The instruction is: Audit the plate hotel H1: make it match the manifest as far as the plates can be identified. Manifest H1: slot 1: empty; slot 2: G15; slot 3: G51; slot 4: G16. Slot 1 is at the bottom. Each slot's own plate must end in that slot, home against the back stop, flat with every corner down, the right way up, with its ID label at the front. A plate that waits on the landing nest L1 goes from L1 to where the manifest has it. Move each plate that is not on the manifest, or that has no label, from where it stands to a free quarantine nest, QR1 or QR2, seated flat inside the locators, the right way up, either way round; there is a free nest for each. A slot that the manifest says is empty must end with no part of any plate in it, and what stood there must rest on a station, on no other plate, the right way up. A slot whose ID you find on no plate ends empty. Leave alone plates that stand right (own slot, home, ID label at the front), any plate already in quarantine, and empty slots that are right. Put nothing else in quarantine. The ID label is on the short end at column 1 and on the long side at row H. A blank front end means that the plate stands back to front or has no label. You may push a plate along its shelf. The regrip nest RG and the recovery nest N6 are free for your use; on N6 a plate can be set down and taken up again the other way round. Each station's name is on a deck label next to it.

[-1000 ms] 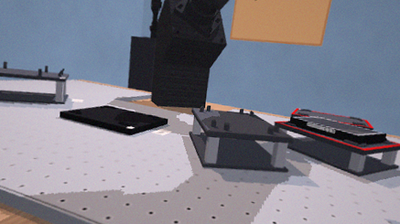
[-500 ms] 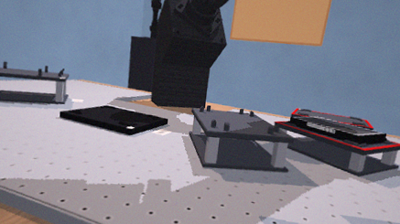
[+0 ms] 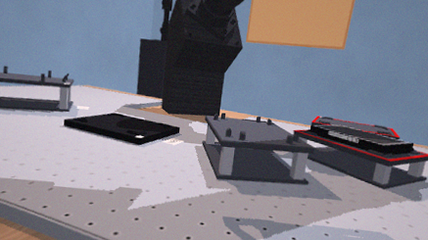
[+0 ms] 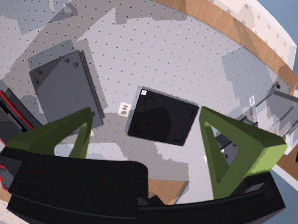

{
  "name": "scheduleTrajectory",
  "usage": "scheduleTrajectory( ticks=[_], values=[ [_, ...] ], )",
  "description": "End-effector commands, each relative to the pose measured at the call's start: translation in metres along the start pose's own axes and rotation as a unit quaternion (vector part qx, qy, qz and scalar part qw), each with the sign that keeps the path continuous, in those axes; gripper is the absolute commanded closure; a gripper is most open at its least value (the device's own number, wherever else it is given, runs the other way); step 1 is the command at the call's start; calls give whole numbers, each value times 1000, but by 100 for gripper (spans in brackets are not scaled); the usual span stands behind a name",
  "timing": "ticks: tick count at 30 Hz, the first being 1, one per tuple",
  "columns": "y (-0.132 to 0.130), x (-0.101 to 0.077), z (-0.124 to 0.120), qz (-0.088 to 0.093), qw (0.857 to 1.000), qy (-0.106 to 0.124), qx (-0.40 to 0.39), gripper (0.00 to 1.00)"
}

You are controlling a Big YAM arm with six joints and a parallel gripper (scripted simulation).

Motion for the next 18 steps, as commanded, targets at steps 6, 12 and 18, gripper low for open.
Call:
scheduleTrajectory(
  ticks=[6, 12, 18],
  values=[
    [-23, 2, 4, -26, 997, -25, 65, 0],
    [-42, 6, 4, -47, 992, -40, 107, 0],
    [-54, 8, 2, -60, 988, -50, 137, 0]
  ],
)
Point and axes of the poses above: the point where the finger pads meet when closed, its own x axis out along the fingers, its own y axis across the jaws, z = x × y, the point moved 4 cm from there along -x, back along the fingers, and after that the axes turned 3 degrees about -x, right-handed, at the moved point
